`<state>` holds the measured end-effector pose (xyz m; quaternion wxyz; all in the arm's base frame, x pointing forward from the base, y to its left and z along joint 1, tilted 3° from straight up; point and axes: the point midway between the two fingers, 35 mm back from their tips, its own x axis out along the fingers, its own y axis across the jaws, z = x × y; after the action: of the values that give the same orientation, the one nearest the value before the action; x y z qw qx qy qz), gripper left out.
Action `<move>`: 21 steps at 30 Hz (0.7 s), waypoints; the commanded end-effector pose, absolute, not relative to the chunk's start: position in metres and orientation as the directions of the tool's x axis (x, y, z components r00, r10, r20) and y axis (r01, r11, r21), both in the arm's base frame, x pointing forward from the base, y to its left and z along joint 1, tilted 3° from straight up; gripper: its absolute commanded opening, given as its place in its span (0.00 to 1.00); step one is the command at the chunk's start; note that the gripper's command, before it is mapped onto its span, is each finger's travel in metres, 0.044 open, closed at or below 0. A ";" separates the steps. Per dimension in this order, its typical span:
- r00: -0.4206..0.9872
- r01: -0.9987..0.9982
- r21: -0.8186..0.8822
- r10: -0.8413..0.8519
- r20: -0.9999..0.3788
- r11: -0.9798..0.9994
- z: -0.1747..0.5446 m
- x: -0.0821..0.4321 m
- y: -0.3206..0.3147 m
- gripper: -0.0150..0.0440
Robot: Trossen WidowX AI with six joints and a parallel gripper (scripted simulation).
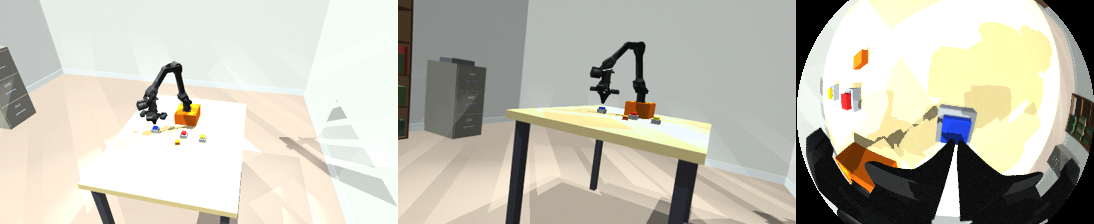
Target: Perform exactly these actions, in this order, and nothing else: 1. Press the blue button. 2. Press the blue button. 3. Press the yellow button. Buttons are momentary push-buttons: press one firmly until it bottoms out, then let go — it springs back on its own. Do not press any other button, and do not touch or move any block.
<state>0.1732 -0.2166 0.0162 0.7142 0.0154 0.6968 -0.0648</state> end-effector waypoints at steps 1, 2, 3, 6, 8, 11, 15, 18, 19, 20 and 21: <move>0.020 0.113 -0.069 -0.072 -0.997 0.991 0.014 0.173 -0.217 0.29; 0.020 0.113 -0.069 -0.072 -0.997 0.991 0.012 0.173 -0.217 0.29; 0.020 0.113 -0.069 -0.072 -0.997 0.991 0.010 0.173 -0.217 0.29; 0.020 0.113 -0.069 -0.072 -0.997 0.991 0.005 0.173 -0.217 0.29; 0.020 0.113 -0.069 -0.072 -0.997 0.991 0.002 0.173 -0.218 0.29; 0.020 0.113 -0.069 -0.072 -0.997 0.991 -0.003 0.173 -0.218 0.29; 0.020 0.113 -0.069 -0.072 -0.997 0.991 -0.009 0.173 -0.218 0.29; 0.020 0.113 -0.069 -0.072 -0.997 0.991 -0.013 0.173 -0.218 0.29; 0.020 0.113 -0.069 -0.072 -0.997 0.991 -0.013 0.173 -0.218 0.29; 0.020 0.113 -0.069 -0.072 -0.997 0.991 -0.013 0.173 -0.218 0.29; 0.020 0.113 -0.069 -0.072 -0.997 0.991 -0.013 0.173 -0.218 0.29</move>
<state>0.1745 -0.2194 -0.0085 0.7167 0.0134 0.6939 -0.0687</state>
